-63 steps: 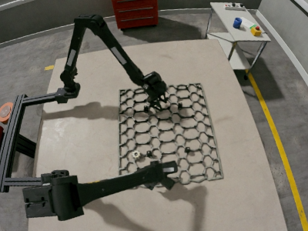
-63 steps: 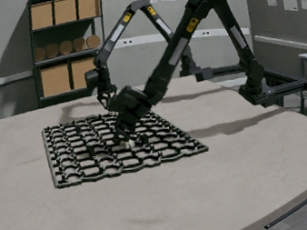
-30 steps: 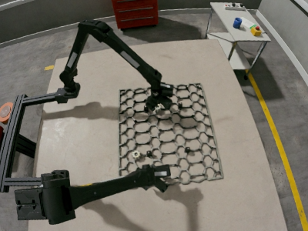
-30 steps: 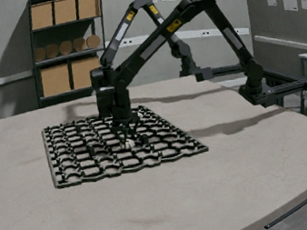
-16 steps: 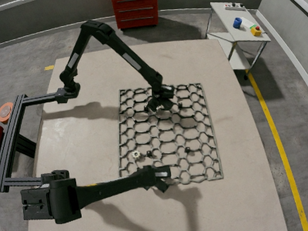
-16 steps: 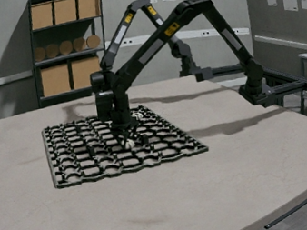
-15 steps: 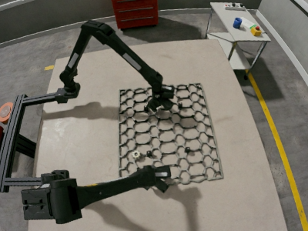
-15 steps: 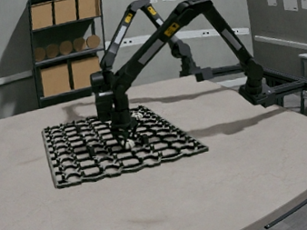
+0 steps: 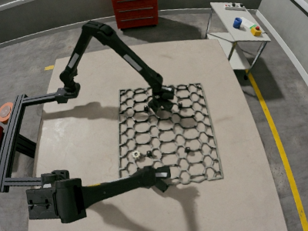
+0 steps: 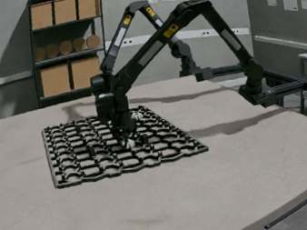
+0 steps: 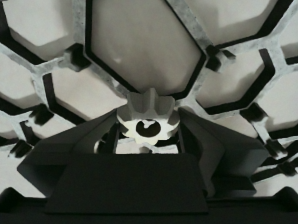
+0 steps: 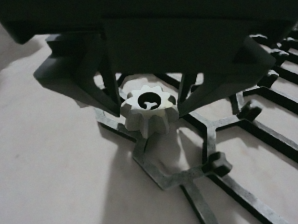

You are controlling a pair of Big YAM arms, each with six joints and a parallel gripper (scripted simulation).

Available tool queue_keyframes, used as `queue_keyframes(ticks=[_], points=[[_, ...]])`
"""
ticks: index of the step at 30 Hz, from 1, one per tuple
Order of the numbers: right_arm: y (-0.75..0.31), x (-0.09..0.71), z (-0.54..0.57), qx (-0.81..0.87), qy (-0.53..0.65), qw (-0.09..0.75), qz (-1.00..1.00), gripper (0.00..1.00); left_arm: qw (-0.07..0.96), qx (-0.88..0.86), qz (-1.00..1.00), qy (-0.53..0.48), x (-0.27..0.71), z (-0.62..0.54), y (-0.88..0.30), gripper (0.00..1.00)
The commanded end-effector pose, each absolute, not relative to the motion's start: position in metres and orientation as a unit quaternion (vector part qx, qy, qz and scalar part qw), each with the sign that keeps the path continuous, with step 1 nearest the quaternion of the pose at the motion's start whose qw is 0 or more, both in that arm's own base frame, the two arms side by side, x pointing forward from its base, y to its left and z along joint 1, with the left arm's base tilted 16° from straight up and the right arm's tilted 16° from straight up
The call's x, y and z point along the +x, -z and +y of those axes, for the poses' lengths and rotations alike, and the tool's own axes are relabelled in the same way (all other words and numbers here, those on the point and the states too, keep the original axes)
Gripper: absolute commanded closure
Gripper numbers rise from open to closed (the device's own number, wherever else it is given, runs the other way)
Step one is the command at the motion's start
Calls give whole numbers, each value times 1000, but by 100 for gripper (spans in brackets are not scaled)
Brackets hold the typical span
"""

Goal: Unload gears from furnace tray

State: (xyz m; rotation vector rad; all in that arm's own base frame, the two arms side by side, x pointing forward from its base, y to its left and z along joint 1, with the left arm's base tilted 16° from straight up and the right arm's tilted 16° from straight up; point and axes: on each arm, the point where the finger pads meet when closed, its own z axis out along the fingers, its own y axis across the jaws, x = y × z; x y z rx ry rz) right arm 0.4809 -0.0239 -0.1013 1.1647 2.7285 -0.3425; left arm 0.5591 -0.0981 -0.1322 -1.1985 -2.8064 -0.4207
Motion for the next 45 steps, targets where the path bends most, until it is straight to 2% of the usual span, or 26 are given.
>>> queue_keyframes(ticks=[1,3,8,10,12,21,29,40,45], points=[[93,496,-26,391,104,96,909,37,5,-391,-910,138,575,-107,105,67],[93,495,-26,391,104,95,909,40,4,-392,-909,138,572,-116,97,46],[93,495,-26,391,105,95,909,44,-6,-390,-910,139,579,-126,67,46],[81,496,-21,391,102,100,909,67,-7,-390,-910,139,578,-130,49,46],[72,494,-12,388,102,98,911,46,-8,-390,-910,139,576,-134,34,46],[0,497,7,390,97,108,909,46,3,-384,-913,139,574,-128,33,46],[13,486,-21,370,108,93,918,46,-4,-397,-907,139,575,-110,25,46],[4,477,-183,363,112,106,919,46,8,-424,-896,133,522,105,10,46],[14,469,-214,370,113,96,917,46,11,-420,-897,138,494,160,8,46]])
